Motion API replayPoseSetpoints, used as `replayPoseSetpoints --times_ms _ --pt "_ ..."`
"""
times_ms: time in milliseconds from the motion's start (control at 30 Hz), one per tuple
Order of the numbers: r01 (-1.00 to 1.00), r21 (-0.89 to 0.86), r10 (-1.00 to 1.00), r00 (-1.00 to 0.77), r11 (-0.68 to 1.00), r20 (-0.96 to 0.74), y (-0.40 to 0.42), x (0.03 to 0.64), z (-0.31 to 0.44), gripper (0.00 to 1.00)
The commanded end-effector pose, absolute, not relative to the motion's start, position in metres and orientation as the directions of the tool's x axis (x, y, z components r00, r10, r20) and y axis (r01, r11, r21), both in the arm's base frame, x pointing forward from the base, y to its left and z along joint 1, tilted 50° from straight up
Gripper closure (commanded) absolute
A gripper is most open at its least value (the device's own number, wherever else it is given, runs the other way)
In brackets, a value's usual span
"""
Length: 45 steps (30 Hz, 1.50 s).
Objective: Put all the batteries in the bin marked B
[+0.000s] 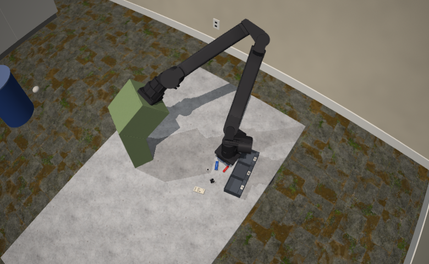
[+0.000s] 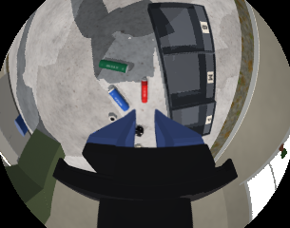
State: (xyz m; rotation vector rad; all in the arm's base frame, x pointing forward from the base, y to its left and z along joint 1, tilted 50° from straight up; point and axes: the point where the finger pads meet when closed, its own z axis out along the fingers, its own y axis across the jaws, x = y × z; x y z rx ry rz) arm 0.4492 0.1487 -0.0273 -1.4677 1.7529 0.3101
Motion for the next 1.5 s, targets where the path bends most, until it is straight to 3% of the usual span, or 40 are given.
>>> replayPoseSetpoints --times_ms 0,633,1467 --pt "-0.912 -0.293 -0.705 0.005 0.289 -0.709 0.161 0.451 -0.036 0.76" --pt "-0.911 -0.281 -0.704 -0.013 0.3 -0.71 0.187 0.47 -0.072 0.76" --pt "-0.901 -0.309 -0.705 0.006 0.304 -0.709 0.181 0.483 -0.05 0.76"
